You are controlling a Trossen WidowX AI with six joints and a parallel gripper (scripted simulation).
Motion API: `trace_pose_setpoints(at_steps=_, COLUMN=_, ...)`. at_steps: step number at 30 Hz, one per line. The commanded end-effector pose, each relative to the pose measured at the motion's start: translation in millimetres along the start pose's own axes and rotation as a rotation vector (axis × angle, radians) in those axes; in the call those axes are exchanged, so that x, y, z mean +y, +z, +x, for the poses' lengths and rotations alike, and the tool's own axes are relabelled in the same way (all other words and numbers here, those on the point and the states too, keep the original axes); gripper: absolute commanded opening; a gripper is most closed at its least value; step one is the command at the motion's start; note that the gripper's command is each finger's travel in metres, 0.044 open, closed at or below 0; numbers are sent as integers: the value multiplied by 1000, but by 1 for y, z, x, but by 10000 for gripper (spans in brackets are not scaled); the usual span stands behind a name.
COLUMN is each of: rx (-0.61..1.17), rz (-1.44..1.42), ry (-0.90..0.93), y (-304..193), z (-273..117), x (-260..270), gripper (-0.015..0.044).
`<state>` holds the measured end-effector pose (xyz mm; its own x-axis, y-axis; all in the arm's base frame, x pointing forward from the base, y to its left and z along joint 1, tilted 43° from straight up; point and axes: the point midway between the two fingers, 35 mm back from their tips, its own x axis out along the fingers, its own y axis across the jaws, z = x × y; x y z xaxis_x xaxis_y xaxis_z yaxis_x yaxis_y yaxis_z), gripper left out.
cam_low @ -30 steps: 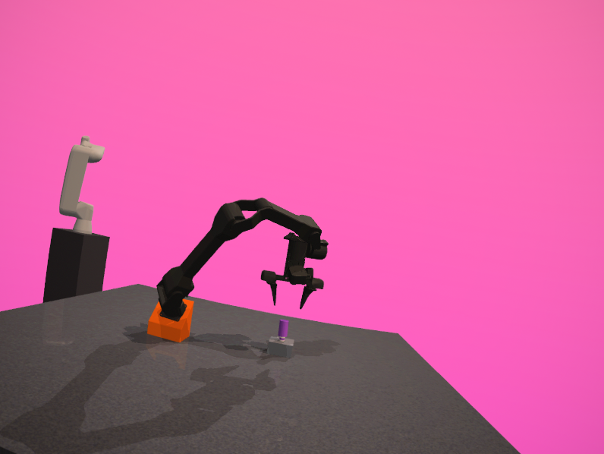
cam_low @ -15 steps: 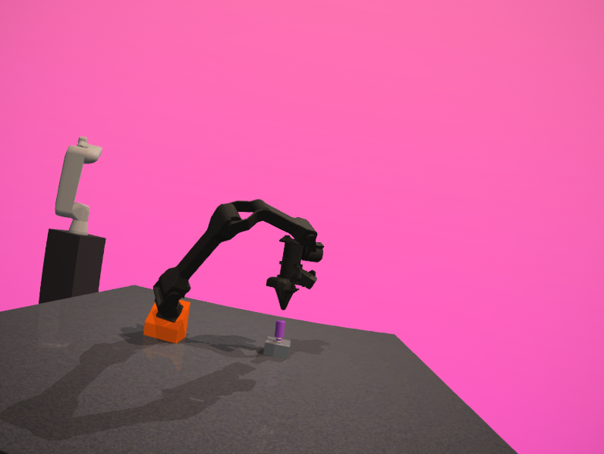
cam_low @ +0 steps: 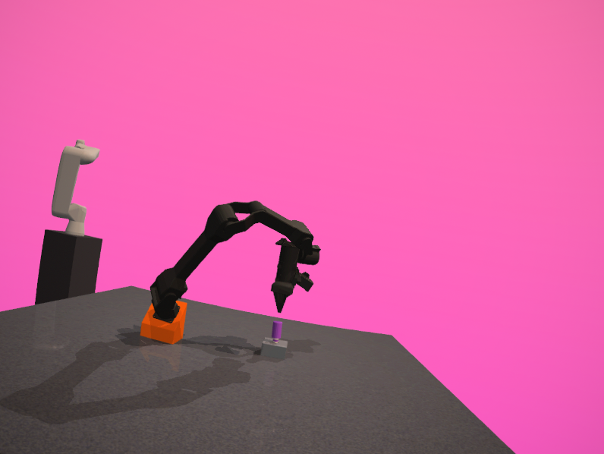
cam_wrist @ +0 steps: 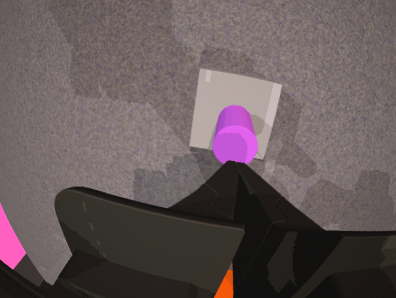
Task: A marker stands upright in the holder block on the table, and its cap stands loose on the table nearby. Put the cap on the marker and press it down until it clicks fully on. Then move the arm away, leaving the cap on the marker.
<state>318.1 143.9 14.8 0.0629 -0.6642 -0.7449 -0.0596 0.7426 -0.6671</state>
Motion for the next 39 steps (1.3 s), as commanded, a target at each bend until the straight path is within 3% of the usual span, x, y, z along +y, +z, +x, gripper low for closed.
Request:
trace_pose_setpoints(at_steps=1, rx=3, rz=-3, ry=-4, y=0, z=6, x=-2, gripper=0)
trace_pose_setpoints(at_steps=29, rx=2, rz=-3, ry=-6, y=3, z=39, x=-2, gripper=0)
trace_pose_setpoints(at_steps=36, rx=-8, rz=-1, ry=1, y=3, z=32, x=-1, gripper=0)
trace_pose_setpoints(at_steps=39, rx=-8, rz=-1, ry=3, y=6, z=2, x=1, gripper=0)
